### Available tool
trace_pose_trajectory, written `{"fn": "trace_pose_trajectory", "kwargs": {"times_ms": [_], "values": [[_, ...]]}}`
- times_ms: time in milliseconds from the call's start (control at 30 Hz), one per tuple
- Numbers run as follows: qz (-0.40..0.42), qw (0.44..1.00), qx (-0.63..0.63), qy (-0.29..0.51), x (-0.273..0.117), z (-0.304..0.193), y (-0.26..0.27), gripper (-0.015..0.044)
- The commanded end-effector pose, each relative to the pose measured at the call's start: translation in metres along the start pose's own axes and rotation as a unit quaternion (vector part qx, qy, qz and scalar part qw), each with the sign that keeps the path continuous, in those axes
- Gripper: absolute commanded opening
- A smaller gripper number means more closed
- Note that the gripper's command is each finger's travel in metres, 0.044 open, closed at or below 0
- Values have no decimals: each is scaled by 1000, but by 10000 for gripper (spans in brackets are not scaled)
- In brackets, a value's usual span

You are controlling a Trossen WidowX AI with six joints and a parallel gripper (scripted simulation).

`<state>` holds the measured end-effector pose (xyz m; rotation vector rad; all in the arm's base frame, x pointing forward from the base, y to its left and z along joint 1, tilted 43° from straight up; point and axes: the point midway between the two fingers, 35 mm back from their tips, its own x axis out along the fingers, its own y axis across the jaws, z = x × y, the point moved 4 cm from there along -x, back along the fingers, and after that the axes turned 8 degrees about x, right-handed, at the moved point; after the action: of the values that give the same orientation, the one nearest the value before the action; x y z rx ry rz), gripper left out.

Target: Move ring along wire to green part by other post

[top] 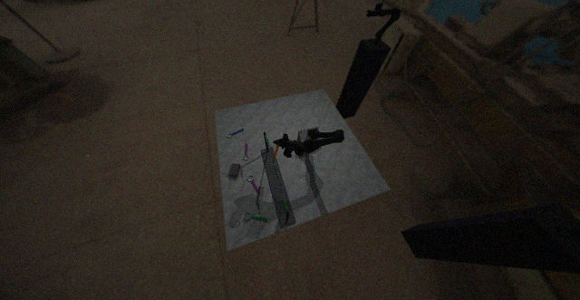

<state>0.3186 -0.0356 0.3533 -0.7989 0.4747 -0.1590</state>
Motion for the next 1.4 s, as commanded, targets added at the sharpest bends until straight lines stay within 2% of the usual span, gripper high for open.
{"fn": "trace_pose_trajectory", "kwargs": {"times_ms": [0, 1367], "values": [[13, 1000, 26, -1, 0, 0, -1, -150], [144, 956, 256, -11, 2, -2, 9, -150]]}}
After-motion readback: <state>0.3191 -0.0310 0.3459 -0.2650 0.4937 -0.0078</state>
